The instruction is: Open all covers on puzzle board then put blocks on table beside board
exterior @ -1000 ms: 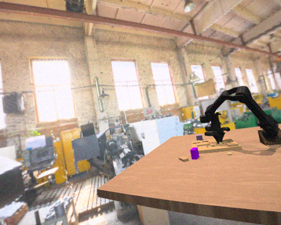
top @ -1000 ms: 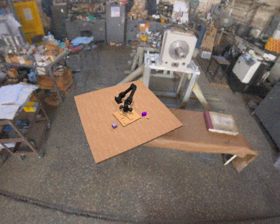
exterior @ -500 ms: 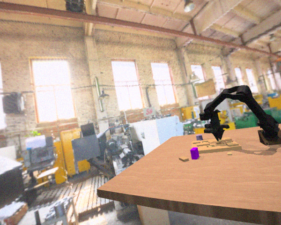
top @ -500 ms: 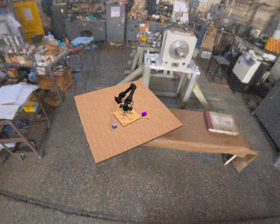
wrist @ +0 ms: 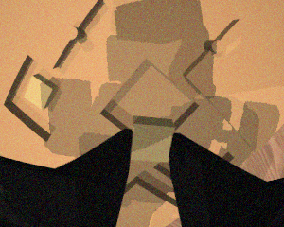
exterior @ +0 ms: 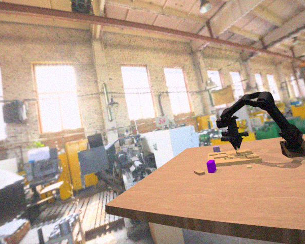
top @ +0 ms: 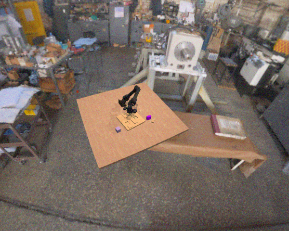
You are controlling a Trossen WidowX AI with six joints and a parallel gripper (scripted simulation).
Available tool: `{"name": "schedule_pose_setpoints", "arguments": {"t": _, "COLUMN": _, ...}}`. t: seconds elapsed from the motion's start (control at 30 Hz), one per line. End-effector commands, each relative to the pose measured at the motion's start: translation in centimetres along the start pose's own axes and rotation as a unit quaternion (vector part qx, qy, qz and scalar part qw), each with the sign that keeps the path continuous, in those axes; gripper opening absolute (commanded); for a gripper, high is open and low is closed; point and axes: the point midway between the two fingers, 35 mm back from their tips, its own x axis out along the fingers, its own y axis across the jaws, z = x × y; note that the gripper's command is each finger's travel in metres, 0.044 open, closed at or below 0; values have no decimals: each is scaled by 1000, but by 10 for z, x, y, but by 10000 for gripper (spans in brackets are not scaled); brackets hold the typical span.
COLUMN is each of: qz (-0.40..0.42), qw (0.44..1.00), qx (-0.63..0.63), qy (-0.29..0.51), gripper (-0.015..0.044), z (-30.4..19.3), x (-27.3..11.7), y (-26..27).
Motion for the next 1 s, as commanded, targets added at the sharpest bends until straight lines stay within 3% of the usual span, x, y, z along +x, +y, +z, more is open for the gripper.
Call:
{"name": "schedule_pose_setpoints", "arguments": {"t": 0.0, "qz": -1, "qw": 1000, "qx": -2, "qy": -4, "gripper": 80, "z": 1, "x": -12, "y": 0}}
{"name": "schedule_pose_setpoints", "arguments": {"t": 0.5, "qz": -2, "qw": 1000, "qx": -2, "qy": -4, "gripper": 80, "z": 0, "x": -46, "y": 0}}
{"name": "schedule_pose_setpoints", "arguments": {"t": 0.97, "qz": -4, "qw": 1000, "qx": 0, "qy": -6, "gripper": 80, "z": -45, "x": -50, "y": 27}}
